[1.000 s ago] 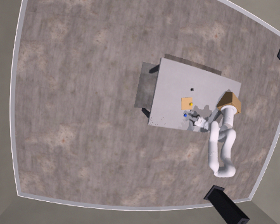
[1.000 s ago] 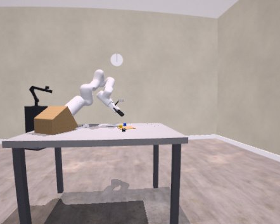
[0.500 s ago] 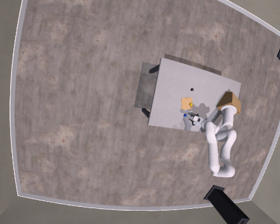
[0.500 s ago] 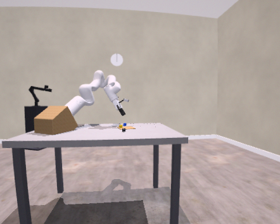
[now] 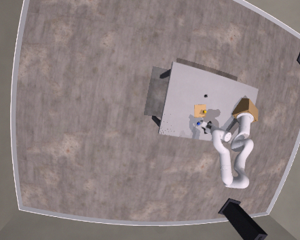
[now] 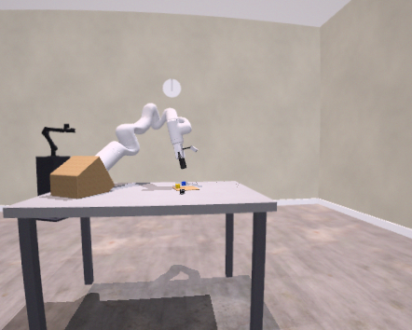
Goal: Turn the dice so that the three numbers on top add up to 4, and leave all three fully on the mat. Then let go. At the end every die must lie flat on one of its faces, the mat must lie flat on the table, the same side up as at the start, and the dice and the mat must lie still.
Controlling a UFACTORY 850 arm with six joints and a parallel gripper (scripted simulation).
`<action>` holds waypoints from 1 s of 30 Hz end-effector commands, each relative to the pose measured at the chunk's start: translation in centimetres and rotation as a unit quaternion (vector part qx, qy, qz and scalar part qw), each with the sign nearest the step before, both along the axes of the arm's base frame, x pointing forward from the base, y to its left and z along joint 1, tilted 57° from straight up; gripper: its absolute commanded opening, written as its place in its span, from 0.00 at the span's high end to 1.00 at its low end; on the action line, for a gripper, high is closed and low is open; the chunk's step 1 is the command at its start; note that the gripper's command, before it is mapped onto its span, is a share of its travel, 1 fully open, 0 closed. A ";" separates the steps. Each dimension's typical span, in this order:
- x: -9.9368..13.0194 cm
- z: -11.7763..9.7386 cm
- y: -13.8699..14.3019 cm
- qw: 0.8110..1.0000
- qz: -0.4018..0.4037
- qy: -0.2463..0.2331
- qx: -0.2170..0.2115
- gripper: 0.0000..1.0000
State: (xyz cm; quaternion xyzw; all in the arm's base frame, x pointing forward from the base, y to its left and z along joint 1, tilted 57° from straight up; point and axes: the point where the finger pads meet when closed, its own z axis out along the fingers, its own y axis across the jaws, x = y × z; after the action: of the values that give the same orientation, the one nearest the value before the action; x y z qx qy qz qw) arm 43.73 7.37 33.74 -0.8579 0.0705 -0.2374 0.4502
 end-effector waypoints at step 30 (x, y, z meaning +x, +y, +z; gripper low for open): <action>1.0 0.7 -0.4 0.993 0.084 0.087 0.002 0.00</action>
State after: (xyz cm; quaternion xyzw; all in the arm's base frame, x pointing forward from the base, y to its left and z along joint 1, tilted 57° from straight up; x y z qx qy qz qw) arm 44.71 6.95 34.45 -0.8779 0.0233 -0.1304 0.4602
